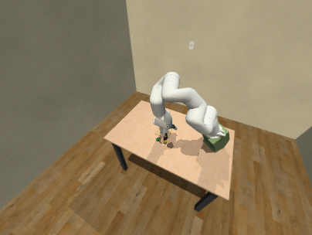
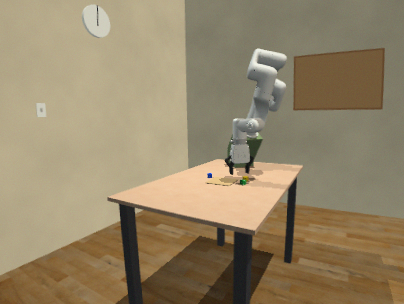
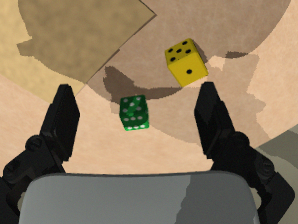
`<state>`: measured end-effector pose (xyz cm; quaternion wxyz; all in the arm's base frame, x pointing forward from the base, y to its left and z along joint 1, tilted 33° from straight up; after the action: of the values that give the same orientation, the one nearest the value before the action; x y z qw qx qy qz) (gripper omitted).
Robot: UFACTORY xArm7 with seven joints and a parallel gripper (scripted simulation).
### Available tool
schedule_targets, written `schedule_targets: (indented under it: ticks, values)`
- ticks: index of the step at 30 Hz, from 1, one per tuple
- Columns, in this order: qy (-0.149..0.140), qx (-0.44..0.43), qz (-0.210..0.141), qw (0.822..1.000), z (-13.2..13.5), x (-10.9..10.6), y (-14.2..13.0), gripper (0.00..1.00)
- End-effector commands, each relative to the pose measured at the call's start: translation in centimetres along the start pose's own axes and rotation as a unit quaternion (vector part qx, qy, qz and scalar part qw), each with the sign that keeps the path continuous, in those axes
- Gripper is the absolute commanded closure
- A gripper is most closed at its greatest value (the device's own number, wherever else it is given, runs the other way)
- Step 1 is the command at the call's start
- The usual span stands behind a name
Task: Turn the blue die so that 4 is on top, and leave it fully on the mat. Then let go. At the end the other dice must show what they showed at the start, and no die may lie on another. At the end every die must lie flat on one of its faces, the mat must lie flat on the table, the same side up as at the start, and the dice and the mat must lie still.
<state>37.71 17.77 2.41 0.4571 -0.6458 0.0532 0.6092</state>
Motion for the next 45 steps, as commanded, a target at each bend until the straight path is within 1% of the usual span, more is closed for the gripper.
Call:
schedule_targets:
  ticks: [1,5,45]
  values:
    - [-0.002,0.001,0.003,1.0,-0.9,0.01,-1.66,0.0]
    - [-0.002,0.001,0.003,1.0,-1.1,0.02,-2.05,0.0]
    - [-0.002,0.001,0.003,1.0,-1.1,0.02,-2.06,0.0]
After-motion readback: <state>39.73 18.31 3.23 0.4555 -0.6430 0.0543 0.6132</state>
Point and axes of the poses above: the point where the finger pads meet when closed, its own x axis out along the fingers, its own z axis across the jaws, y = z × x, the point moved 3 cm from there along -x, back along the fingers, and after that the axes turned 9 degrees about x, right-handed, at the moved point
